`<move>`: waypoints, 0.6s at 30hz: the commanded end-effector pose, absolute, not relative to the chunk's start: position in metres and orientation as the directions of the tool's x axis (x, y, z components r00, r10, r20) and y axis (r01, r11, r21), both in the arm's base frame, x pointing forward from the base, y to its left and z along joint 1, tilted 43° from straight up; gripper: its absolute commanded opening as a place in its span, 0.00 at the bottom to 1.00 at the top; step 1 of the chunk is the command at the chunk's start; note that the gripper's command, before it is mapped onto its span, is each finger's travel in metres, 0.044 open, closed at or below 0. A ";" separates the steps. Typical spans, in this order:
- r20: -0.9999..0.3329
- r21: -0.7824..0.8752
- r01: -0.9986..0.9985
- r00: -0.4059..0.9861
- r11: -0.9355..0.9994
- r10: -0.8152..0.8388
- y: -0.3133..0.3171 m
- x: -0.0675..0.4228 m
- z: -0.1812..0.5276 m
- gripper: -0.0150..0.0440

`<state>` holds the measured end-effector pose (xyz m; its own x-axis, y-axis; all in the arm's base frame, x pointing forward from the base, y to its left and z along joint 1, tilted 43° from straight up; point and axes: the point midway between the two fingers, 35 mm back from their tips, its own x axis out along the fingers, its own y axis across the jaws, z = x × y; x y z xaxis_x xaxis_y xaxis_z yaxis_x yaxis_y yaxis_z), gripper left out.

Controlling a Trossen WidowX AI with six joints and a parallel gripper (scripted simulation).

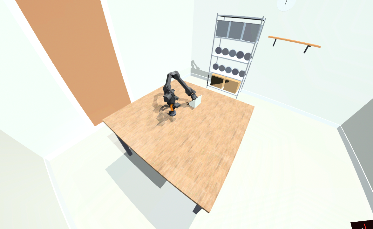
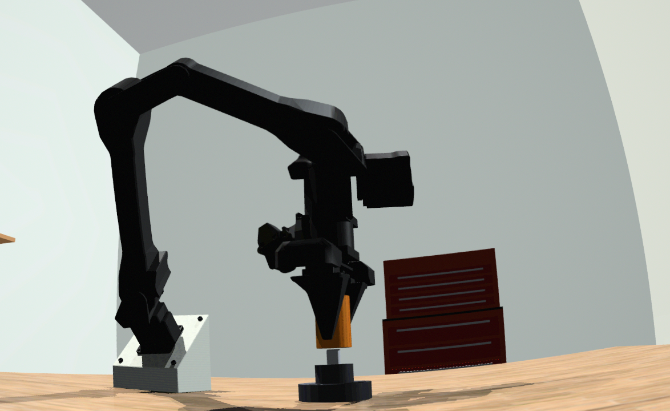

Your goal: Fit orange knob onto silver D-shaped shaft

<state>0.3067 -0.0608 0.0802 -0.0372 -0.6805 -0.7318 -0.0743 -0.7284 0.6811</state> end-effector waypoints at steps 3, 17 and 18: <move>-0.731 0.682 -0.061 -0.033 -0.729 -0.681 -0.061 0.306 0.081 0.25; -0.731 0.682 -0.061 -0.033 -0.729 -0.681 -0.065 0.306 0.078 0.25; -0.731 0.682 -0.061 -0.033 -0.729 -0.681 -0.066 0.306 0.078 0.25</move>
